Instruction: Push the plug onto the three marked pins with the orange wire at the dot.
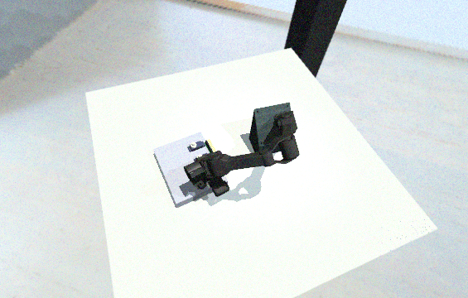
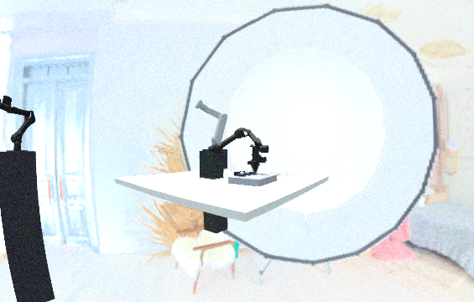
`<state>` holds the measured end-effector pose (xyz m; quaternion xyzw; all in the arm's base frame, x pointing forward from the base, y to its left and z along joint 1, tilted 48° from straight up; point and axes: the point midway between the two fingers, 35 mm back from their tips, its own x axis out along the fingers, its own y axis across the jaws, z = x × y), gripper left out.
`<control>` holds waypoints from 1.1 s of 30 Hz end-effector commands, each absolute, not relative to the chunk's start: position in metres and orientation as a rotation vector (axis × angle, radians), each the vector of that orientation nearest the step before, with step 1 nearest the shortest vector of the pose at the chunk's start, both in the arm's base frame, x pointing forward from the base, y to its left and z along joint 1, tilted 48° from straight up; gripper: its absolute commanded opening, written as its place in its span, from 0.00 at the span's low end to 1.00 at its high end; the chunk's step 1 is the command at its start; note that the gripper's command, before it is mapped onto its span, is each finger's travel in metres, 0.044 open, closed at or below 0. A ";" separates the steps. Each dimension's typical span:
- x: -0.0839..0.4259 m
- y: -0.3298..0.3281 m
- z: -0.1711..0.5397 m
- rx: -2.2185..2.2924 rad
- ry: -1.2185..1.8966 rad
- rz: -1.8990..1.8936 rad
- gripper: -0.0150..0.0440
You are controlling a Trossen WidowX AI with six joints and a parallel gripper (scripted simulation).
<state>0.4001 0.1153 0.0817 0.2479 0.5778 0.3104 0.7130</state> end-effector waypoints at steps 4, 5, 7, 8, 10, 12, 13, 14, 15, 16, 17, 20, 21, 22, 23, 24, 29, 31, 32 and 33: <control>0.399 0.115 0.080 0.554 1.287 0.682 0.26; 0.399 0.114 0.080 0.554 1.287 0.682 0.25; 0.399 0.110 0.084 0.554 1.287 0.682 0.25; 0.398 0.107 0.087 0.553 1.287 0.681 0.25; 0.397 0.099 0.094 0.552 1.288 0.680 0.25; 0.396 0.090 0.102 0.552 1.288 0.680 0.25; 0.395 0.085 0.107 0.552 1.288 0.680 0.25; 0.393 0.080 0.112 0.552 1.288 0.680 0.25; 0.392 0.076 0.115 0.552 1.288 0.680 0.25; 0.392 0.073 0.118 0.552 1.288 0.680 0.25; 0.391 0.072 0.118 0.552 1.288 0.680 0.25; 0.390 0.072 0.117 0.553 1.288 0.679 0.25; 0.388 0.071 0.117 0.553 1.289 0.679 0.25; 0.386 0.069 0.115 0.553 1.290 0.678 0.25; 0.384 0.068 0.114 0.554 1.290 0.677 0.25; 0.381 0.066 0.112 0.555 1.291 0.675 0.25; 0.365 0.058 0.102 0.559 1.296 0.669 0.25; 0.359 0.055 0.098 0.560 1.298 0.666 0.25; 0.356 0.054 0.097 0.561 1.299 0.665 0.25; 0.352 0.052 0.095 0.562 1.300 0.664 0.25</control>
